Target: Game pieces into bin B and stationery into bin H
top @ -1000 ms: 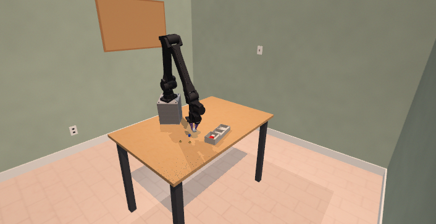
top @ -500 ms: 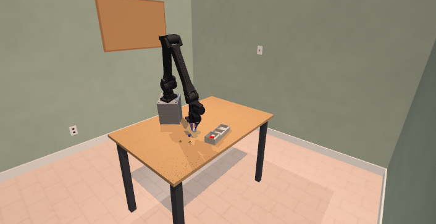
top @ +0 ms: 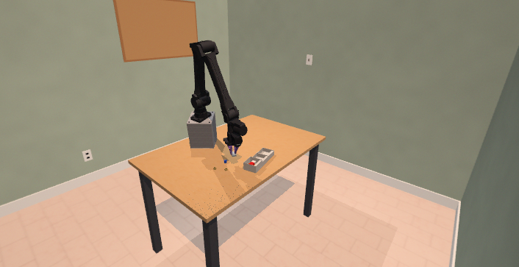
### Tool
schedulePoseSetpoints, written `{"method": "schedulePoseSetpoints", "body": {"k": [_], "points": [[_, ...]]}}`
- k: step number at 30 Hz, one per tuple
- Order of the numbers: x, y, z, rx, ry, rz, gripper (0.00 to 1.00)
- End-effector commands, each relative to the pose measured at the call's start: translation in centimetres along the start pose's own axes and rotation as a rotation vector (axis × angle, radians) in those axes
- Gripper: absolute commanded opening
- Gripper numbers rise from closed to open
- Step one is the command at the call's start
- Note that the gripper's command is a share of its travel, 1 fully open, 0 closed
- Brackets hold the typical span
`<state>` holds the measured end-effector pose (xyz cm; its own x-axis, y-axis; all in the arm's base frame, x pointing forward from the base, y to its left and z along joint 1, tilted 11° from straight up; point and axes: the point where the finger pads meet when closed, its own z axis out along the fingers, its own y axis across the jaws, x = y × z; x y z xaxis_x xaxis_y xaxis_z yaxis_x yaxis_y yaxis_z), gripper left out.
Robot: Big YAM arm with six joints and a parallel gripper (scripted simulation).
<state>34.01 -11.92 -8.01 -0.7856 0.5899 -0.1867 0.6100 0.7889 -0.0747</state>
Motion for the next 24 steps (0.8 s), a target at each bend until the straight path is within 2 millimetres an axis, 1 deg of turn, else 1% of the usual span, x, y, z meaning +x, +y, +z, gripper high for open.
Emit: {"method": "schedulePoseSetpoints", "body": {"k": [1,11,12,14,16,24], "points": [[-1.3,2.8,0.1,-0.003,-0.009,0.009,0.20],[-1.9,9.0,0.0,-0.006,-0.011,0.009,0.20],[-1.9,9.6,0.0,-0.006,-0.011,0.059,0.20],[-1.9,9.6,0.0,-0.006,-0.011,0.059,0.20],[-2.0,10.9,0.0,-0.007,-0.011,0.159,0.20],[-2.4,15.8,-0.1,-0.021,-0.010,0.367,0.20]]}}
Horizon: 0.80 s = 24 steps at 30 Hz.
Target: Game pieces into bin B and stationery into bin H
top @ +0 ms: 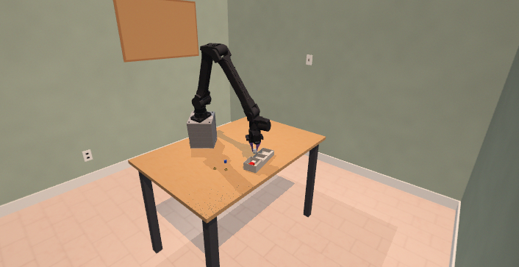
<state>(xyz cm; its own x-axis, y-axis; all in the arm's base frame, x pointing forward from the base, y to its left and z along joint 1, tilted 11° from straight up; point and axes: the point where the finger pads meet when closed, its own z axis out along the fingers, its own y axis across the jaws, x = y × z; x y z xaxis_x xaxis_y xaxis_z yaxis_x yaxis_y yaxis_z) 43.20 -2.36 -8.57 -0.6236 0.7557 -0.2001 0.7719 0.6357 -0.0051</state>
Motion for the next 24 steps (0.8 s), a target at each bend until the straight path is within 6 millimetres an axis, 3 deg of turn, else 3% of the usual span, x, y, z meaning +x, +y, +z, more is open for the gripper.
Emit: {"method": "schedulePoseSetpoints", "body": {"k": [1,7,8,12,15,18,24], "points": [[-0.2,3.4,0.1,0.001,-0.008,0.157,0.20],[-0.1,4.2,0.1,-0.010,-0.009,0.247,0.20],[-1.0,3.4,0.3,-0.014,-0.011,0.307,0.20],[-1.0,2.9,0.4,-0.010,-0.010,0.403,0.20],[1.3,2.1,0.9,0.009,-0.007,0.483,0.20],[0.6,3.1,0.5,0.007,-0.010,0.570,0.20],[1.0,2.7,0.7,0.028,-0.008,0.652,0.20]]}}
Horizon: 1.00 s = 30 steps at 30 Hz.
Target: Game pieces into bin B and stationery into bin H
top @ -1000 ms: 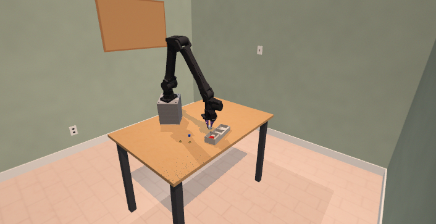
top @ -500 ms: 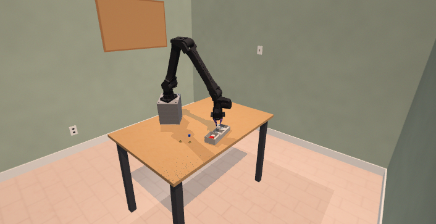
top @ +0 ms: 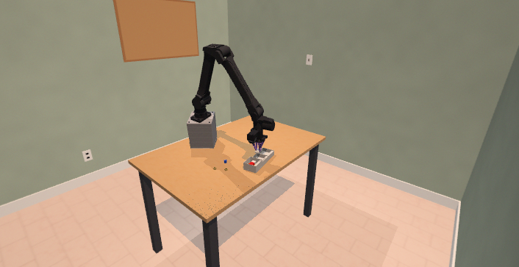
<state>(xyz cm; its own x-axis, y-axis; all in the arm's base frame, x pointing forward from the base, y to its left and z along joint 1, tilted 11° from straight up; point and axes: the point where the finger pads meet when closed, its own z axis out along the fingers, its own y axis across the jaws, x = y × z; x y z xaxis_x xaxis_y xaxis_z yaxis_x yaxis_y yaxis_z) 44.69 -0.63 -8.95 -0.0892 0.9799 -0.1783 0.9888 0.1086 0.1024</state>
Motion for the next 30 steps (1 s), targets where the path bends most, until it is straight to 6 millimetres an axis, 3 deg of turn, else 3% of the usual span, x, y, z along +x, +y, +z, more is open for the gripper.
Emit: {"method": "schedulePoseSetpoints", "body": {"k": [1,18,25,30], "points": [[0.7,0.4,0.4,0.016,-0.006,0.066,0.20],[0.5,1.9,0.4,0.000,-0.006,0.070,0.20],[0.7,0.1,1.0,0.018,-0.006,0.067,0.20],[0.3,0.0,1.5,0.017,-0.006,0.068,0.20]]}}
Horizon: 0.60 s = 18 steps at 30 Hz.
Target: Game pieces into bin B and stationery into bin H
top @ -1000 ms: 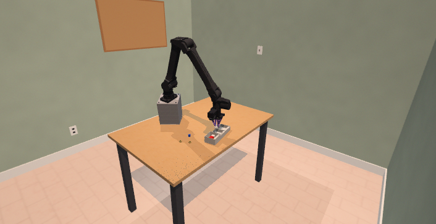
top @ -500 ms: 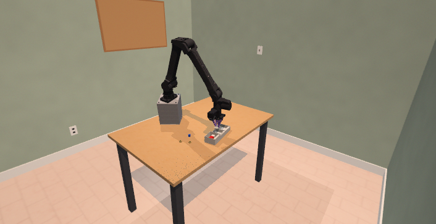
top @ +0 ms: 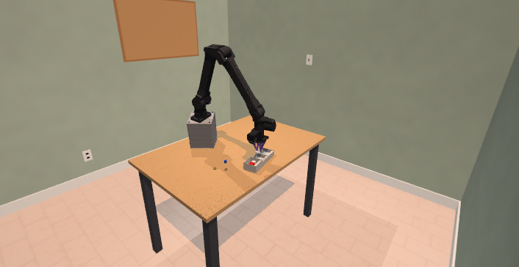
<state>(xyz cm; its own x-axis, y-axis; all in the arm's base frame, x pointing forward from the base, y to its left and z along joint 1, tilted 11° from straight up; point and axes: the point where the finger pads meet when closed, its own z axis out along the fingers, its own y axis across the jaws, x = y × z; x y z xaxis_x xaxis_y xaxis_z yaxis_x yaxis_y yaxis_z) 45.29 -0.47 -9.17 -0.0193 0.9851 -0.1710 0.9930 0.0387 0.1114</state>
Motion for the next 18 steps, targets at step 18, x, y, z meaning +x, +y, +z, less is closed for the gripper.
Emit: {"method": "schedulePoseSetpoints", "body": {"k": [18], "points": [[-0.5,1.1,4.1,-0.015,-0.007,0.003,0.20]]}}
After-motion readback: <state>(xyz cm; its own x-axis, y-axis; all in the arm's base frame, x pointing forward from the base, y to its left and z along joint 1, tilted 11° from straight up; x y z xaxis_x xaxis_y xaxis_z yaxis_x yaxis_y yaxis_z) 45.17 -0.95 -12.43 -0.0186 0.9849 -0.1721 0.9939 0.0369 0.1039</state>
